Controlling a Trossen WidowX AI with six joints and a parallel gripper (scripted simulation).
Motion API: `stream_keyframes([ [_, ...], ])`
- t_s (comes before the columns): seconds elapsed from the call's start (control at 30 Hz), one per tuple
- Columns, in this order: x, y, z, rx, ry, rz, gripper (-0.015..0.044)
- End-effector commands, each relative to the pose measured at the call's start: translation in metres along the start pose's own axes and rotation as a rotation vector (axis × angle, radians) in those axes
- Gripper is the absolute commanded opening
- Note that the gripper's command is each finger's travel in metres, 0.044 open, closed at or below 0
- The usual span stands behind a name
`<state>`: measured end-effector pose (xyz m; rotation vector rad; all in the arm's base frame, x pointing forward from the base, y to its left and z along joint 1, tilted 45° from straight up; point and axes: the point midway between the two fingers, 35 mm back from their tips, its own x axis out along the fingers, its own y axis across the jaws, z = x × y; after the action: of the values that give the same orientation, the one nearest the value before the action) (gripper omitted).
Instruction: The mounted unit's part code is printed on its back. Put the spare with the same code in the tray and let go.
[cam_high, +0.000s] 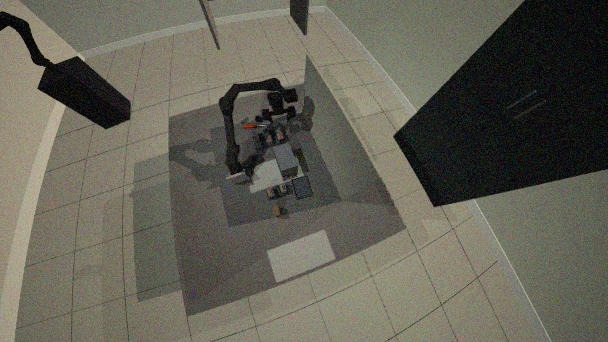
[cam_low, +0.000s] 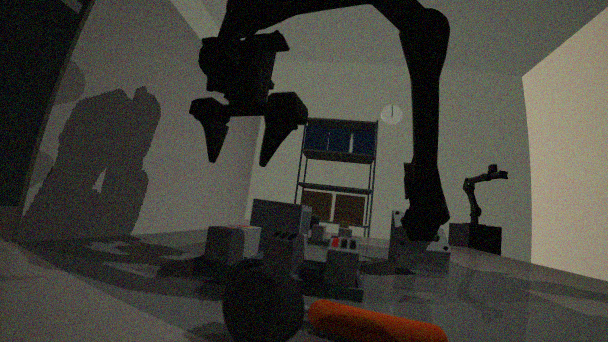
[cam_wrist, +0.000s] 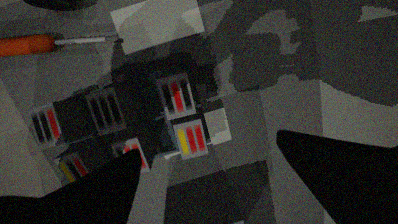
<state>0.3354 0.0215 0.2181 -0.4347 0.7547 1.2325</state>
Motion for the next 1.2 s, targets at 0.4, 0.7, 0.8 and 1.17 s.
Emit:
stream_keyframes([
  [0.4, 0.044, 0.022, 0.018, -0.131, -0.015, 0.013, 0.03],
  [0.7, 0.048, 0.022, 0.018, -0.131, -0.014, 0.013, 0.03],
  [0.8, 0.053, 0.021, 0.018, -0.131, -0.014, 0.013, 0.03],
  [1.17, 0.071, 0.02, 0.018, -0.132, -0.013, 0.013, 0.03],
])
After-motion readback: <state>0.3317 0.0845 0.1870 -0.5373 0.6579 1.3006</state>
